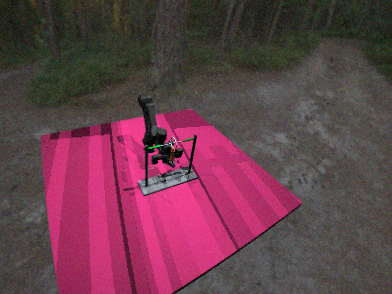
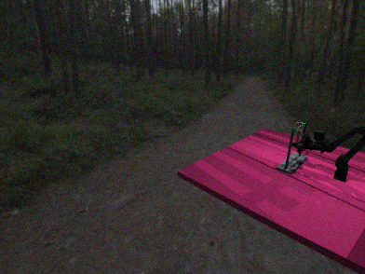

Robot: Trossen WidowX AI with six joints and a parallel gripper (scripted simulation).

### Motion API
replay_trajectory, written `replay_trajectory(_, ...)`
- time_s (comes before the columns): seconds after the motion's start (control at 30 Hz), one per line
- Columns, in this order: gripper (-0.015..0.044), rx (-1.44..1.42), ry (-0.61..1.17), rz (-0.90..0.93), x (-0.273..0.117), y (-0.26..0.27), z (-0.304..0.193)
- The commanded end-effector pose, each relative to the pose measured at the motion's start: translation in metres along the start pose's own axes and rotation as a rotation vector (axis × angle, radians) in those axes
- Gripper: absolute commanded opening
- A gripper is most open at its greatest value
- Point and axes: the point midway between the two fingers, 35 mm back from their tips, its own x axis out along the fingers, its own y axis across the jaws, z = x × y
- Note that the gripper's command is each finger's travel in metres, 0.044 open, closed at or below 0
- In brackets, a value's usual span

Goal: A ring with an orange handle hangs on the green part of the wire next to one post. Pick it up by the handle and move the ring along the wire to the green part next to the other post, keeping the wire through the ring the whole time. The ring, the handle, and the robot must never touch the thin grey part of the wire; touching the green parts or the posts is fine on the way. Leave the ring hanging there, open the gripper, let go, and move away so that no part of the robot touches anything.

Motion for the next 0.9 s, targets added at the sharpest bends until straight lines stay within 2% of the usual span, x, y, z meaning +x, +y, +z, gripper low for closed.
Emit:
replay_trajectory(0.0,-0.015,-0.01,0.002,0.007,0.0,0.003,0.0)
replay_trajectory(0.87,-0.015,0.009,0.002,0.006,0.0,0.031,-0.001)
